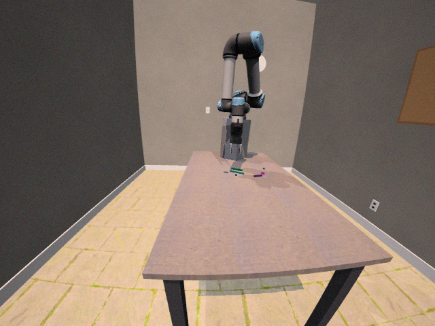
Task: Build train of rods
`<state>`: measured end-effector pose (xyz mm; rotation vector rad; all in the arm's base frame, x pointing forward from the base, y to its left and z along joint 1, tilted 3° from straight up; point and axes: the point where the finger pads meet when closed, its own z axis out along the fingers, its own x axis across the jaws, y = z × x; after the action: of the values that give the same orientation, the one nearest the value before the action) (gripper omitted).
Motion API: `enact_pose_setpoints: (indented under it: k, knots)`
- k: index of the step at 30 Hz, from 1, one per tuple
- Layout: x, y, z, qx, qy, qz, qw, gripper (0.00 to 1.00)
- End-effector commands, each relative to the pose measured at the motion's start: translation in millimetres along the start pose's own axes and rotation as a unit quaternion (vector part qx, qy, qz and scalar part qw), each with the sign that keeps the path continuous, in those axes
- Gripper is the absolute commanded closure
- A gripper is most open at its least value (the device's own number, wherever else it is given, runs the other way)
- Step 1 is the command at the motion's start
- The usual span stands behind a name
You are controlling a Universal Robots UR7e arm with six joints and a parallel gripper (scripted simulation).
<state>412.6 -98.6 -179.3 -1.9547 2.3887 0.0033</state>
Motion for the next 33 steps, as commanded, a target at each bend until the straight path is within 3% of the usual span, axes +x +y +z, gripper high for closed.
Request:
enact_pose_setpoints:
  k: [1, 8, 16, 18, 24, 33]
  knots:
    - [-2, -3, 1.2, 0.001, 0.0, 0.023, 1.0, 0.0]
    - [-9, -8, 5.5, 0.001, 0.0, 0.091, 0.996, 0.0]
    - [-21, -16, 12.3, 0.001, 0.0, 0.194, 0.981, 0.0]
    - [-21, -16, 12.3, 0.001, 0.0, 0.194, 0.981, 0.0]
    - [-33, -21, 18.4, 0.001, 0.0, 0.283, 0.959, 0.0]
    - [-52, -26, 27.7, 0.001, 0.0, 0.412, 0.911, 0.0]
